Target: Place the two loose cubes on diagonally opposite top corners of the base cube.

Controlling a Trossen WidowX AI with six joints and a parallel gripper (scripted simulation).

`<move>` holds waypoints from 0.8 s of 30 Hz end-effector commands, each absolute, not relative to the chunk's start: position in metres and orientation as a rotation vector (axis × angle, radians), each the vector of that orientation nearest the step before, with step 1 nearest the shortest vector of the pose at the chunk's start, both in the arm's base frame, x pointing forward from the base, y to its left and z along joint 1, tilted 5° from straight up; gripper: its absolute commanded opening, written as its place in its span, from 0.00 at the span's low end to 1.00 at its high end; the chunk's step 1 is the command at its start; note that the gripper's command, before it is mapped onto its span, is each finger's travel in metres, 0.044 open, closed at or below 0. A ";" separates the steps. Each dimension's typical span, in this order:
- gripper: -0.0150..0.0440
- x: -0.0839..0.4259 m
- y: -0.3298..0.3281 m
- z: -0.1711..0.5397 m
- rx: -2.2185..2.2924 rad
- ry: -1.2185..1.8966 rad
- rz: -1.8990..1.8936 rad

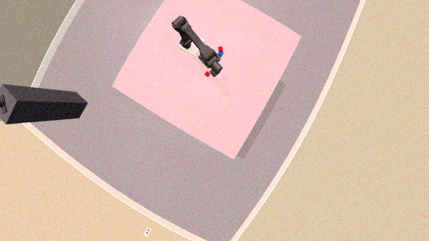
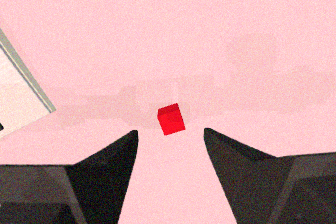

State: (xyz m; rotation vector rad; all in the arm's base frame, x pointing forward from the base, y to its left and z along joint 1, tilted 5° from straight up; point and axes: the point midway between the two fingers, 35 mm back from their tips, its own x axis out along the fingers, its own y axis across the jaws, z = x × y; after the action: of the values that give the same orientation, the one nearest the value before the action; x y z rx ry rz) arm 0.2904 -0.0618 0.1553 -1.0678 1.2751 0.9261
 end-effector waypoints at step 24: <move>0.70 0.291 -0.095 0.101 -1.316 1.145 1.138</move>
State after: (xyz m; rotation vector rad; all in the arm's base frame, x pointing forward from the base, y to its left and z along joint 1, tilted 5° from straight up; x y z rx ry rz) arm 0.2898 -0.0953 0.1039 -1.3085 1.1561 1.1421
